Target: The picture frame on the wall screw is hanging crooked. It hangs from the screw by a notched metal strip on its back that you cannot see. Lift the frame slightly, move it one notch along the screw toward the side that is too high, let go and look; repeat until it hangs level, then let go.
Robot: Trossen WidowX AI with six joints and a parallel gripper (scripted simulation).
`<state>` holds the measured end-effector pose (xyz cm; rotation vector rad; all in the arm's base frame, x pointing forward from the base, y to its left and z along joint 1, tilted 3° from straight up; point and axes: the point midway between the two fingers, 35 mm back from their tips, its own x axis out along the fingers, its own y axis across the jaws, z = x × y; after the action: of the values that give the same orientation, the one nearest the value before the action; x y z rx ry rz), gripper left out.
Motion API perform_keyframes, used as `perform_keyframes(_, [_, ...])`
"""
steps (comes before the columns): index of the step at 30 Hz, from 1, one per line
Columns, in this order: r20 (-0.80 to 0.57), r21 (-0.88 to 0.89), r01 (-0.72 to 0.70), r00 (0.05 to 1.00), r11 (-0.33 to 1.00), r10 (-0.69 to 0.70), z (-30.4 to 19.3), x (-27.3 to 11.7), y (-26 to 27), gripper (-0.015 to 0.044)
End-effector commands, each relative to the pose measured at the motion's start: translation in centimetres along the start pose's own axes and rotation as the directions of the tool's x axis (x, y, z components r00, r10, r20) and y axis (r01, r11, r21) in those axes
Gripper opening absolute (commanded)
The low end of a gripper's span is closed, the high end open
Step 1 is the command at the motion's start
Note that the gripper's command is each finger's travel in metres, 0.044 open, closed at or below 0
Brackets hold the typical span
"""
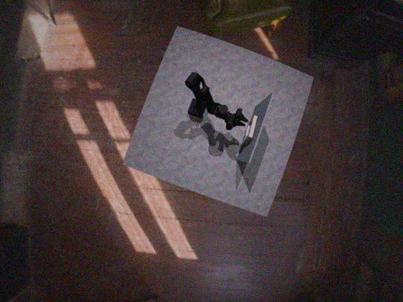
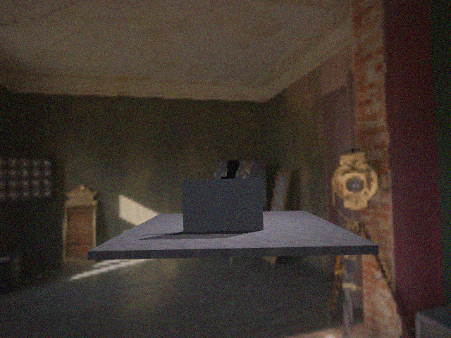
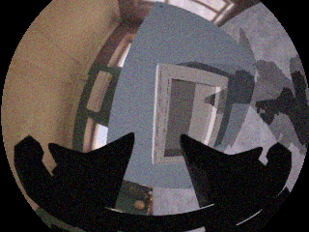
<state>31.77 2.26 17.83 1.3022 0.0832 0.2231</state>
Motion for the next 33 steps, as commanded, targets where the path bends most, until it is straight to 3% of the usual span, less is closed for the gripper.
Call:
perform_keyframes(1, [0.006, 0.008, 0.001, 1.0, 1.0, -0.001, -0.2, 0.8, -0.5, 0.026])
perform_keyframes(33, [0.006, 0.008, -0.002, 1.0, 1.0, 0.002, -0.1, 4.2, -0.4, 0.026])
